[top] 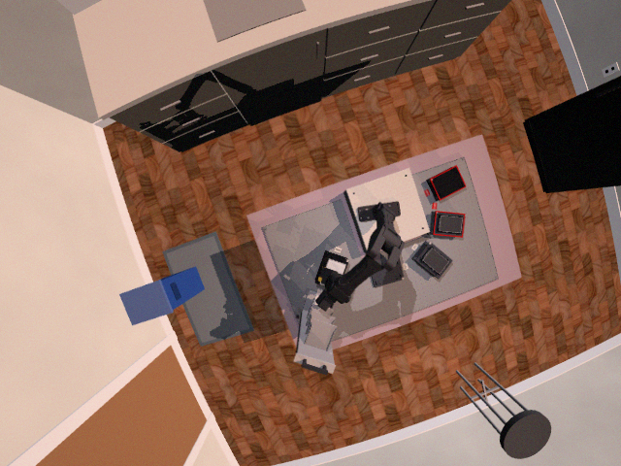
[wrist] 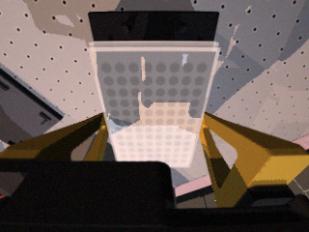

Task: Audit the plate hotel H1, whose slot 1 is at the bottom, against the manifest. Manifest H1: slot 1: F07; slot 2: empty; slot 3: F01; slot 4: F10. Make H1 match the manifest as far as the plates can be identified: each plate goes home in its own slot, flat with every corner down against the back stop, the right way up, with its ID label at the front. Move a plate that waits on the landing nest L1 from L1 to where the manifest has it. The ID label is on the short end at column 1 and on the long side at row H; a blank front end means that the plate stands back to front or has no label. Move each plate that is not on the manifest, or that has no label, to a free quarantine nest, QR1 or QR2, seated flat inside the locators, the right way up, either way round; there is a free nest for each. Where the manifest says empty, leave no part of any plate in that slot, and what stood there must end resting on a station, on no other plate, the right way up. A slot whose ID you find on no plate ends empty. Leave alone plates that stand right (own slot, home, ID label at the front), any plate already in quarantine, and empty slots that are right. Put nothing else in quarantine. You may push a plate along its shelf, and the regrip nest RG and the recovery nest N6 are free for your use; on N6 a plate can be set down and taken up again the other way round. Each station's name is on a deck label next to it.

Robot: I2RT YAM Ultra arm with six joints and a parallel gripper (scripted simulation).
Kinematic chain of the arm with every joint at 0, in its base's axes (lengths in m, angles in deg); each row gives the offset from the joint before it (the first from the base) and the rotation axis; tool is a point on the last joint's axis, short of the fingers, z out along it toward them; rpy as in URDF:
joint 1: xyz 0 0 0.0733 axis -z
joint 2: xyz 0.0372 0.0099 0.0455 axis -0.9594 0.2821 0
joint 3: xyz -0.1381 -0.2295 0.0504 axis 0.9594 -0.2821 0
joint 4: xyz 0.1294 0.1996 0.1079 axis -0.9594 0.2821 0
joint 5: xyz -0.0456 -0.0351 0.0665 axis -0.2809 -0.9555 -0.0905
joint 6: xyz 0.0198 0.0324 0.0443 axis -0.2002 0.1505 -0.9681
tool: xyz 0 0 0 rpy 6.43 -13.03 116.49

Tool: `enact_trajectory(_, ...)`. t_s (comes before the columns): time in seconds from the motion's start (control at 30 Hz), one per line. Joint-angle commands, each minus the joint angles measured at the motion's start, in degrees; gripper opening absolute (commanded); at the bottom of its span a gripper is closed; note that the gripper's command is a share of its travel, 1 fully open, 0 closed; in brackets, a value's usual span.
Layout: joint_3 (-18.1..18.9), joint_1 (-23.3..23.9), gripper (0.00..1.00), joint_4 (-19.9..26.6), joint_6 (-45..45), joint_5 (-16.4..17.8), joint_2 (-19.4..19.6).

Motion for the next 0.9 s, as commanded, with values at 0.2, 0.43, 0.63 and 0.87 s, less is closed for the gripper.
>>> enact_trajectory(0.2,-0.42,-0.05,0.86,-1.8,-0.07,0.04,0.0)
enact_trajectory(0.43,-0.9,-0.06,0.86,-2.5,-0.08,0.04,0.22)
enact_trajectory(0.63,-1.4,-0.07,0.86,-3.32,-0.09,0.04,0.54)
enact_trajectory(0.87,-1.81,-0.07,0.86,-4.0,-0.09,0.04,0.81)
